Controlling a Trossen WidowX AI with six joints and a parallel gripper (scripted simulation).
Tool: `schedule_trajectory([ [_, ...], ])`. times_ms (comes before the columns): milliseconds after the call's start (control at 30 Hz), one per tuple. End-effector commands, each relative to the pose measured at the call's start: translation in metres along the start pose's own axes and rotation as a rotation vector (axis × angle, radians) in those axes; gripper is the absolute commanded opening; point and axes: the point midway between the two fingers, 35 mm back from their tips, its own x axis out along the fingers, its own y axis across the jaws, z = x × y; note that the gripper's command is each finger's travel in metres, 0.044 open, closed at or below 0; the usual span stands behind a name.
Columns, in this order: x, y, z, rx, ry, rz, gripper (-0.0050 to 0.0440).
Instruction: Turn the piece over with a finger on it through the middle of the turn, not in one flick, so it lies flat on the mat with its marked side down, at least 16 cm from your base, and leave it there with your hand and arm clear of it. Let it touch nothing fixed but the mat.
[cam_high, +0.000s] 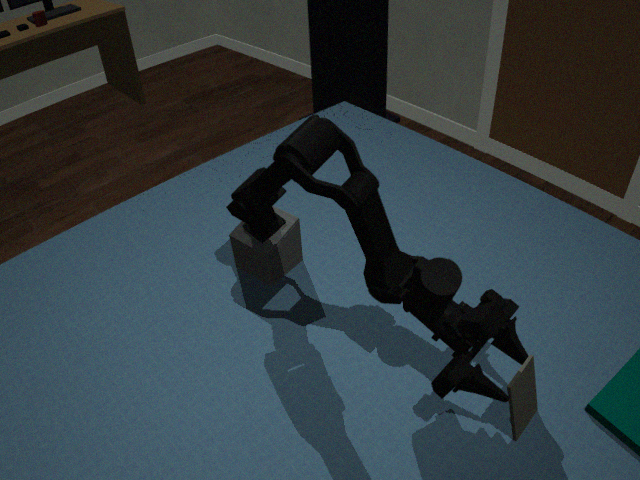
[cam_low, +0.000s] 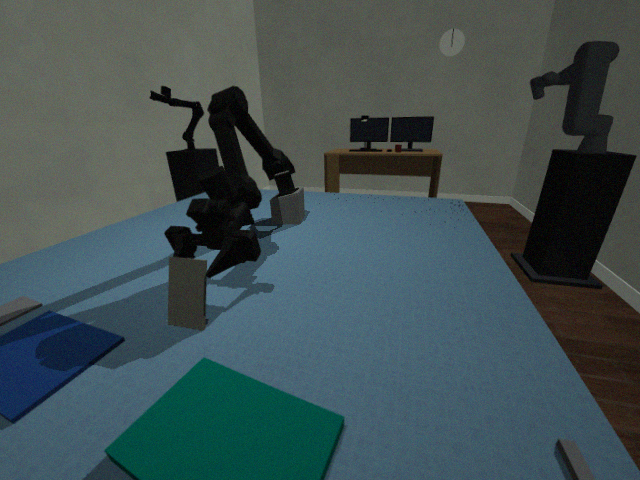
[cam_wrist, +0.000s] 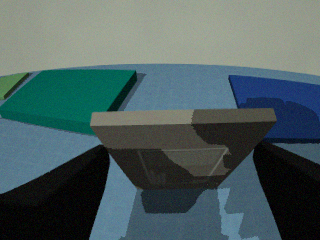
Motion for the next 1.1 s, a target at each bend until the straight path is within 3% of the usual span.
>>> schedule_trajectory([
  [0,-0.006,0.0,-0.009,-0.004,0.021,0.0,0.0],
  [1067,-0.014,0.0,-0.019,-0.003,0.017,-0.001,0.0],
])
